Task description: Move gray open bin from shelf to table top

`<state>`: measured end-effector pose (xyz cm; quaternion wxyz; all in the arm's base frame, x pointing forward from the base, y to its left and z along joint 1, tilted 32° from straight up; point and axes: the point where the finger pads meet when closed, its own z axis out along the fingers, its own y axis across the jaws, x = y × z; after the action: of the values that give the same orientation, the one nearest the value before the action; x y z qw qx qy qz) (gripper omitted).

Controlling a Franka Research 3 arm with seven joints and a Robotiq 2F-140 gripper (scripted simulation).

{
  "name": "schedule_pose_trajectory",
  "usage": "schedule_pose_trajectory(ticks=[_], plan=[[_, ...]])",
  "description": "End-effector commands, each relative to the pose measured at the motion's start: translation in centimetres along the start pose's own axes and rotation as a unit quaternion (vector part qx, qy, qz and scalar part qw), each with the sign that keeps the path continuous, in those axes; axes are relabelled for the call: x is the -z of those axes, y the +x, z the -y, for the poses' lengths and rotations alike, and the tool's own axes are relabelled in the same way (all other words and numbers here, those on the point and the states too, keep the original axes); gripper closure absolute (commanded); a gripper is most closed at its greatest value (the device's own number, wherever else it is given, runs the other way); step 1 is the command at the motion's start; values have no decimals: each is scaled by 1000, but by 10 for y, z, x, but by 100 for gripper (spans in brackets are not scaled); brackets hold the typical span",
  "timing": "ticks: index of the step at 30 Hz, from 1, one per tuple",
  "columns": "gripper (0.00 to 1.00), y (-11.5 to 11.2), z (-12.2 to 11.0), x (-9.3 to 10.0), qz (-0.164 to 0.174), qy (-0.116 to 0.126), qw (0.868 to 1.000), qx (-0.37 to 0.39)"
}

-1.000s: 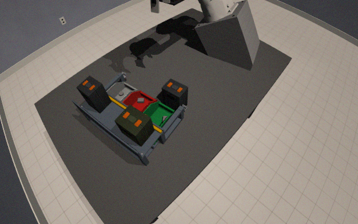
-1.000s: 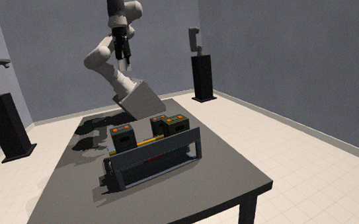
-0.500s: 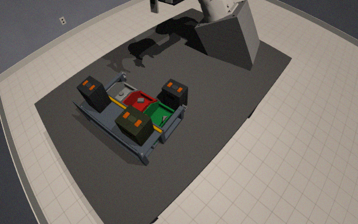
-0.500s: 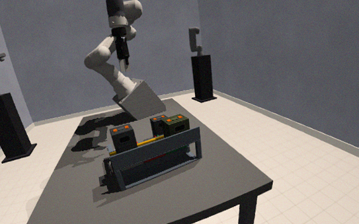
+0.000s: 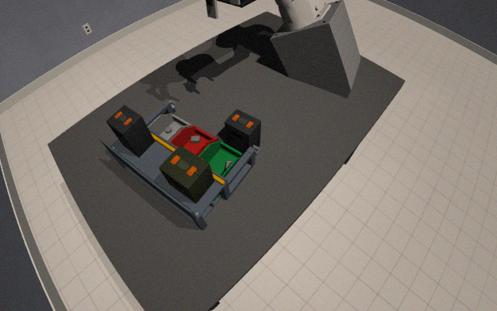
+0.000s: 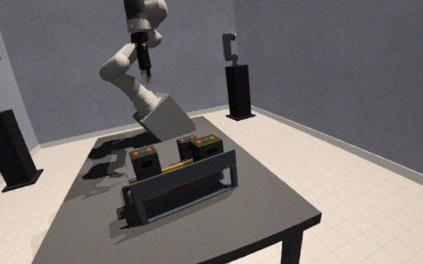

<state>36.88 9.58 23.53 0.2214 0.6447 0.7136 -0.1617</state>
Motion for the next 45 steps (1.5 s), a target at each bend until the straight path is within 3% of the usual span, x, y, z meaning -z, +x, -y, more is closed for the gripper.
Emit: schedule_pose_trajectory(ticks=[1,3,15,20,32,37,45], plan=[[43,-18,-19,-1,-1,0,1000,-6],[43,-30,-34,-1,-2,1,1000,-10],[43,-30,-34,-1,-2,1,1000,-10],[43,-61,-71,-2,-2,1,1000,-10],[43,-61,-71,-2,-2,1,1000,-10],[43,-95,-113,-2,-2,1,1000,-10],[43,-95,-113,-2,-2,1,1000,-10]])
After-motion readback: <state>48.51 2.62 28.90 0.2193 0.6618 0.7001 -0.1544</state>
